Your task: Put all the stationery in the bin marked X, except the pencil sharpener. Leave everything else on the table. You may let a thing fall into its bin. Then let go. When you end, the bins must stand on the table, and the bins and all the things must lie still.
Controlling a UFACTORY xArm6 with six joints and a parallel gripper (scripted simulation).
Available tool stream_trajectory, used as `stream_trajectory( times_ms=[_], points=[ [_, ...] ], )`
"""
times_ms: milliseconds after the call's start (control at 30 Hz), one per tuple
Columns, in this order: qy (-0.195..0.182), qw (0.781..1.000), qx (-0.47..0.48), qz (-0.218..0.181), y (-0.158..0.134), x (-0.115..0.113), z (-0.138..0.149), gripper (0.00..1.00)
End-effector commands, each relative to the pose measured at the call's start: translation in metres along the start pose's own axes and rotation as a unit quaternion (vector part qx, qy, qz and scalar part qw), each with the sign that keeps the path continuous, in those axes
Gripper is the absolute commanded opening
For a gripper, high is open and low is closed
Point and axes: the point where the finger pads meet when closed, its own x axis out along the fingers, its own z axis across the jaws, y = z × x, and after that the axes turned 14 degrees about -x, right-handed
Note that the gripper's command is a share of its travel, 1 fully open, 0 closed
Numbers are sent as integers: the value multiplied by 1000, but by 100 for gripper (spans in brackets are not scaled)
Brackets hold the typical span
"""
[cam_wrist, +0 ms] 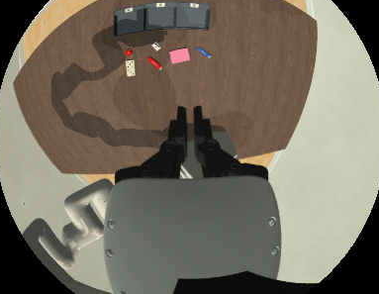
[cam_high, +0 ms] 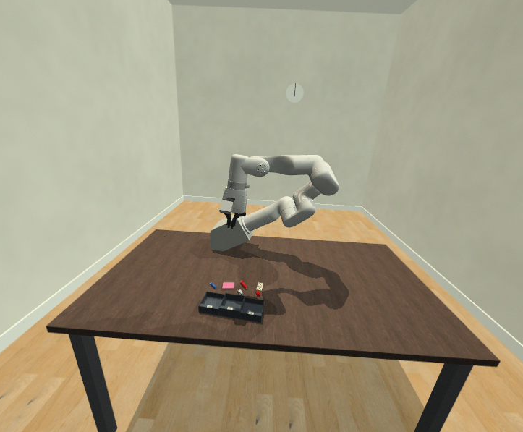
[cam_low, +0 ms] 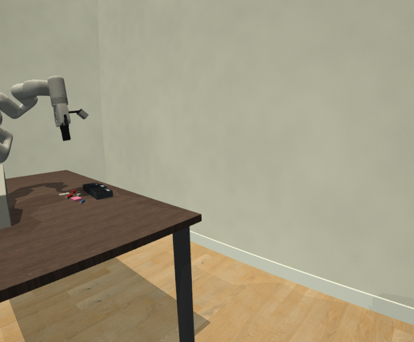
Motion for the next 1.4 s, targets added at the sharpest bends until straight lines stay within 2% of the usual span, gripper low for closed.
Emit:
stream_trajectory(
  times_ms=[0, 67, 100, 133, 233, 333, 367, 500, 1000, 1067, 1133, 1200, 1367],
  points=[
    [7, 1000, -3, -2, 11, 21, -6, 7],
    [7, 1000, -3, -2, 11, 21, -6, 7],
    [30, 999, -8, -11, 14, 28, -9, 7],
    [35, 999, -10, -13, 16, 36, -12, 7],
    [36, 999, -10, -13, 24, 58, -21, 7],
    [36, 999, -10, -13, 24, 59, -21, 7],
    [58, 998, -13, -23, 26, 66, -25, 7],
    [63, 998, -13, -25, 32, 96, -38, 7],
    [63, 998, -13, -25, 33, 97, -38, 7],
    [62, 998, 19, -27, 39, 110, -30, 7],
    [62, 998, 19, -27, 46, 122, -22, 7],
    [62, 998, 19, -27, 46, 122, -22, 7],
    [62, 997, 19, -27, 64, 155, -3, 7]
  ],
)
